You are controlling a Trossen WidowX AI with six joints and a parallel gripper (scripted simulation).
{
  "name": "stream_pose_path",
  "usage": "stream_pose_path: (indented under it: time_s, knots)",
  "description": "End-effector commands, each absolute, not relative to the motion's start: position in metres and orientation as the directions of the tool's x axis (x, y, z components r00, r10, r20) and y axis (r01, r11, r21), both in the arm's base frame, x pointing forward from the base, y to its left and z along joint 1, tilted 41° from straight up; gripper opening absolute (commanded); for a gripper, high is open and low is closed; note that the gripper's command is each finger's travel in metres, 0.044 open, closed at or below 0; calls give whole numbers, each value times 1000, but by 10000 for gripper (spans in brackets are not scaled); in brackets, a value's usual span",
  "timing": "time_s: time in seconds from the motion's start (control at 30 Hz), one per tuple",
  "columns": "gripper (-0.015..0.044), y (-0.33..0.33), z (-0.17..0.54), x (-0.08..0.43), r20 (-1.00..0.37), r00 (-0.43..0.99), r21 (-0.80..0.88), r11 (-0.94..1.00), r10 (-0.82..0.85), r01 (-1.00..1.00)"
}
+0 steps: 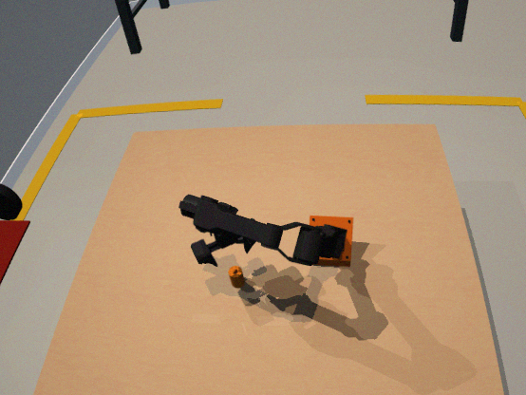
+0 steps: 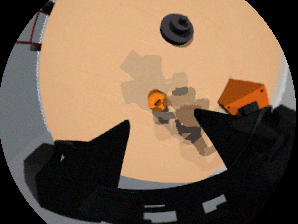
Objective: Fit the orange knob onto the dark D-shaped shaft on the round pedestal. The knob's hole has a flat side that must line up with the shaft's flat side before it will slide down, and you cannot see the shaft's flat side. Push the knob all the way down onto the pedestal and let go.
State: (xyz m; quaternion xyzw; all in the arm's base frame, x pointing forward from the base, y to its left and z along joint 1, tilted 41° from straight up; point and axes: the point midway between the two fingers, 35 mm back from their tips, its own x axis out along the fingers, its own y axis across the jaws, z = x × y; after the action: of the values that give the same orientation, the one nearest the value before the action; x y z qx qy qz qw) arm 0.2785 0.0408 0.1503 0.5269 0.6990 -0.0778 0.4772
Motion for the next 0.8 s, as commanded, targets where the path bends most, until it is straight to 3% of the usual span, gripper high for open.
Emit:
stream_pose_path:
  time_s: [0.0, 0.17, 0.77]
  knots:
    - [440, 40, 150, 278, -753, 11, 642, 731, 658, 233]
    - [440, 41, 150, 278, -753, 10, 646, 742, 658, -179]
    - [440, 46, 144, 279, -753, 11, 644, 740, 658, -194]
